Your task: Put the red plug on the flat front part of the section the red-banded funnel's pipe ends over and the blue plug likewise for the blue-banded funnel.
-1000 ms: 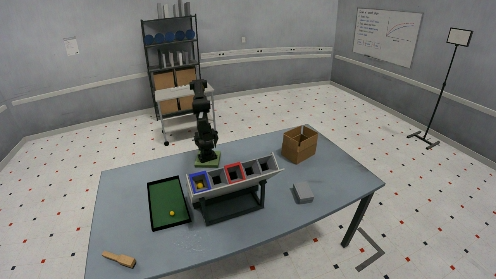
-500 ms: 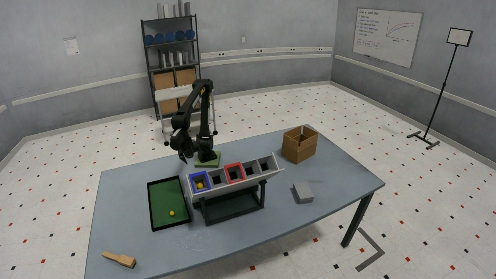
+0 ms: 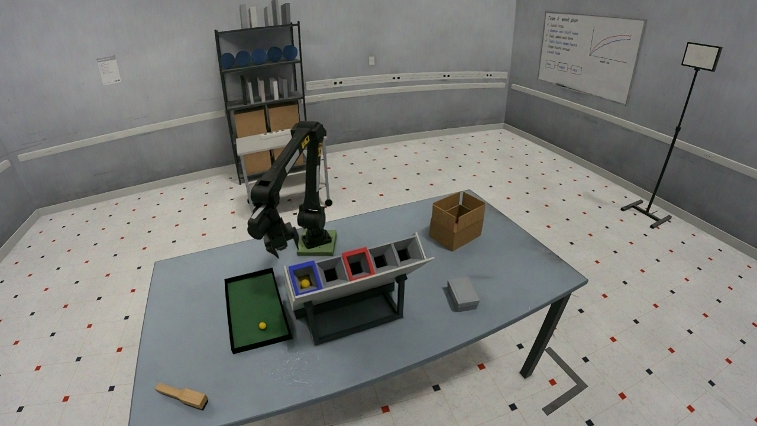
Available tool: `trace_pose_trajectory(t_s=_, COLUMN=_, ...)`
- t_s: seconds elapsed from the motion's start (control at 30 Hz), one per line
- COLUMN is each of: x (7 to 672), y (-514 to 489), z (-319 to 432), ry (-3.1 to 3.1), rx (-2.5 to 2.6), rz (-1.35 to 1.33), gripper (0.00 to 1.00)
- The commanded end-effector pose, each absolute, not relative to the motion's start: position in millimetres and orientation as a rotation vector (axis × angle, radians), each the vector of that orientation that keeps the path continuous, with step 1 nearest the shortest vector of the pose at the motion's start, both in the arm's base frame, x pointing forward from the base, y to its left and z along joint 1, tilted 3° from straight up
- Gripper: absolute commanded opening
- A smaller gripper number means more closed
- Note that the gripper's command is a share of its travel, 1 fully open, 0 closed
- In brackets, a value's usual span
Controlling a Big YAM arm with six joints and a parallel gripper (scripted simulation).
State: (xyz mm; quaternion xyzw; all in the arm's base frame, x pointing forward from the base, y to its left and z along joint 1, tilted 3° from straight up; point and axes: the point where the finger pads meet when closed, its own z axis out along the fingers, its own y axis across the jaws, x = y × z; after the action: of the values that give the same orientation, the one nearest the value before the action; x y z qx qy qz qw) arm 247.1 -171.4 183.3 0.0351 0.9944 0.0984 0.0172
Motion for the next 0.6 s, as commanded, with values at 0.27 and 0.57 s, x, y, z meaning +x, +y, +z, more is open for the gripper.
trace_pose_trajectory(t_s=0.27, x=328.3, y=-262.1, z=179.4, ry=3.066, rx=0.088, rz=0.273, gripper=0.80)
trace_pose_trajectory(t_s=0.57, x=356.6, y=-296.1, z=172.8, ry=3.067, rx=0.085, rz=0.275, gripper=0.80)
